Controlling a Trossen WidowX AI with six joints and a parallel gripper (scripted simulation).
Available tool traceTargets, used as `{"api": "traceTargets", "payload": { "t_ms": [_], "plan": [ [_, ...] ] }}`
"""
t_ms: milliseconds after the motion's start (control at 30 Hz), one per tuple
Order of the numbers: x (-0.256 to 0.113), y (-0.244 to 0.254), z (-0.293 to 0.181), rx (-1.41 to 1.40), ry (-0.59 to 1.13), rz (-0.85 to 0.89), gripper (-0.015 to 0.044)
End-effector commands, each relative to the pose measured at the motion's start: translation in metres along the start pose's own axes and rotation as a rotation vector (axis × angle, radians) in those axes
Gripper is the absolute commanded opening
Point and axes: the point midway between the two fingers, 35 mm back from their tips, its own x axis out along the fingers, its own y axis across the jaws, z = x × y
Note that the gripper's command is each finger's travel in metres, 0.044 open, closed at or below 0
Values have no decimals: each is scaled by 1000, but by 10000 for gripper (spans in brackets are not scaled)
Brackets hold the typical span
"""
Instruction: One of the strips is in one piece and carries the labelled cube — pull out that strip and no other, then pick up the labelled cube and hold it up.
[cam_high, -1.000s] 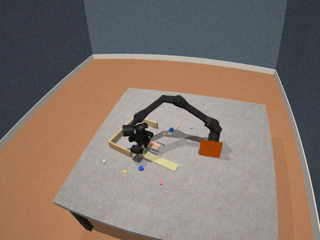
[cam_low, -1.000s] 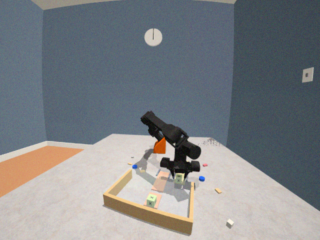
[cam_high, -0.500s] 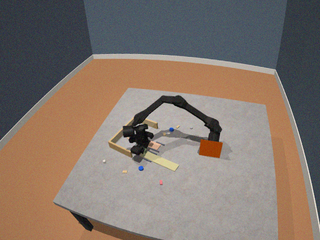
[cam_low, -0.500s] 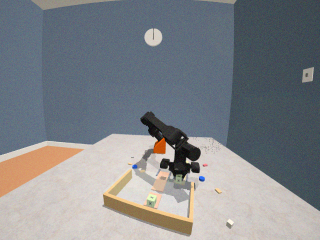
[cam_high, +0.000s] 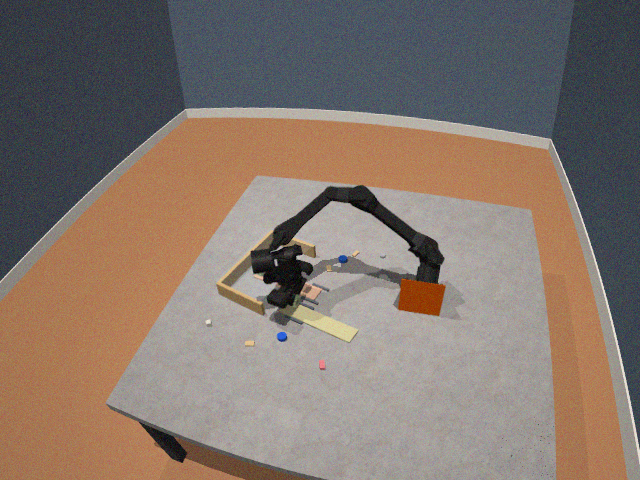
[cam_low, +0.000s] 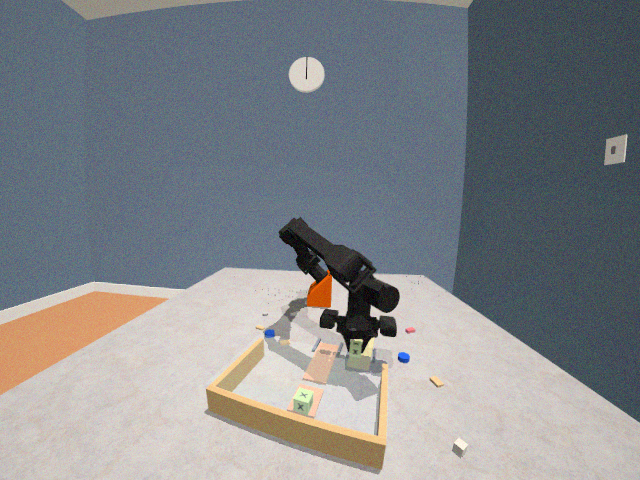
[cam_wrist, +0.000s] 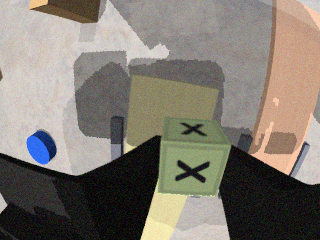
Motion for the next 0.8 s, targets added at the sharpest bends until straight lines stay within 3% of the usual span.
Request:
{"api": "traceTargets", "payload": {
  "t_ms": [0, 767],
  "plan": [
    [-14, -6, -12, 3, -3, 7, 0],
    [-31, -30, -67, -4, -2, 4, 0]
  ]
}}
